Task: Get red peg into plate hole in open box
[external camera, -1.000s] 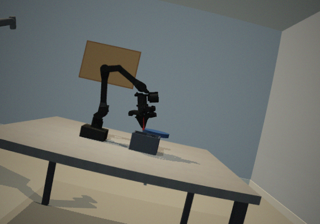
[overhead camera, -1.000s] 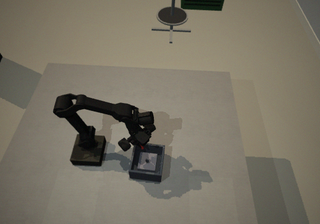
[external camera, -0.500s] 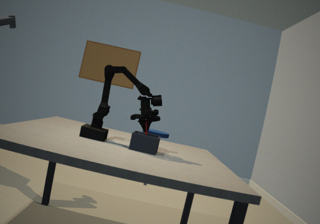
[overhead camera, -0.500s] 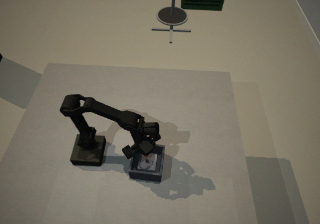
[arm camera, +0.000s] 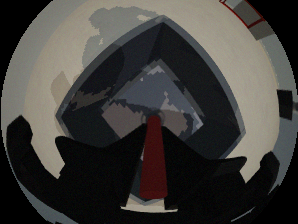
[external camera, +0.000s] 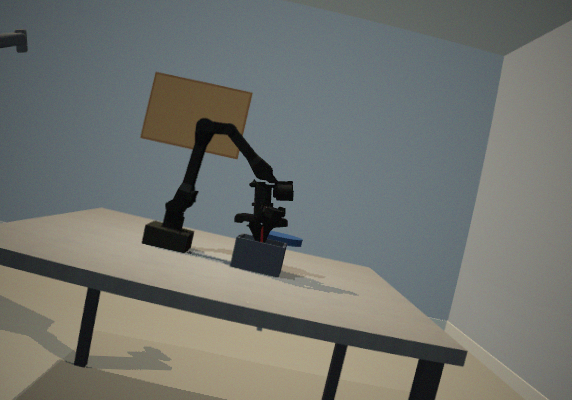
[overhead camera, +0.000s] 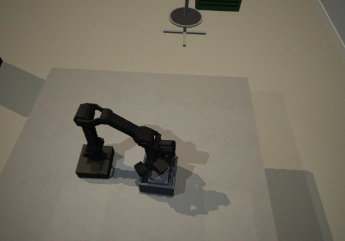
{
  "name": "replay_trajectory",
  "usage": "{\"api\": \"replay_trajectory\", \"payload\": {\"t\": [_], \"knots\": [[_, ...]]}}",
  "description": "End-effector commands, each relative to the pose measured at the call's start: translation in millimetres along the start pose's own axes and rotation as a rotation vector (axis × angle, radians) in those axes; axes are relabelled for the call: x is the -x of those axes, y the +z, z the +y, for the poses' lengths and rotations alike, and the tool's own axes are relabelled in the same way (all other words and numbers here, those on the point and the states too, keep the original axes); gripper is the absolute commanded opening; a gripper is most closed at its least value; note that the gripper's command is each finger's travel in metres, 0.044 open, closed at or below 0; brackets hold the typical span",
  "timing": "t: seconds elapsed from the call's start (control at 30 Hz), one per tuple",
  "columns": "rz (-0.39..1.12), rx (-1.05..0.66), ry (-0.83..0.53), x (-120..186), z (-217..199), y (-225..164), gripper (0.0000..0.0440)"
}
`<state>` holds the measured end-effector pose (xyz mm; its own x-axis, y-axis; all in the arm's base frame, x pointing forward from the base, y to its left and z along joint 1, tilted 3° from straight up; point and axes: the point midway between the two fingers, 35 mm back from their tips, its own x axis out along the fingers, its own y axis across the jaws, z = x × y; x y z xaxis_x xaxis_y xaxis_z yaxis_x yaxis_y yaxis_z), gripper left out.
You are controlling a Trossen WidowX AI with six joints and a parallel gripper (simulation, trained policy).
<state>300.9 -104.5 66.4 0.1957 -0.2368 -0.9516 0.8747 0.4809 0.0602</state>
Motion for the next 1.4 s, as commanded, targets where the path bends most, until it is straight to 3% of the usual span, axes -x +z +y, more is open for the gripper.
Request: {"api": "replay_trajectory", "payload": {"t": [0.0,0.1,0.2,0.3,0.67,1.37], "knots": [[0.011,0.02,-0.009,-7.6,0.8,2.2,0.0094],[0.02,0.041,-0.022,-10.7,-0.1,3.3,0.0151],[0.031,0.061,-0.041,-13.0,-0.5,4.7,0.0157],[0.021,0.077,-0.041,-13.1,4.5,13.1,0.0197],[-0.017,0.127,-0.047,-11.2,18.2,46.1,0.044],[-0.162,0.101,-0.029,5.3,32.1,105.9,0.044]]}}
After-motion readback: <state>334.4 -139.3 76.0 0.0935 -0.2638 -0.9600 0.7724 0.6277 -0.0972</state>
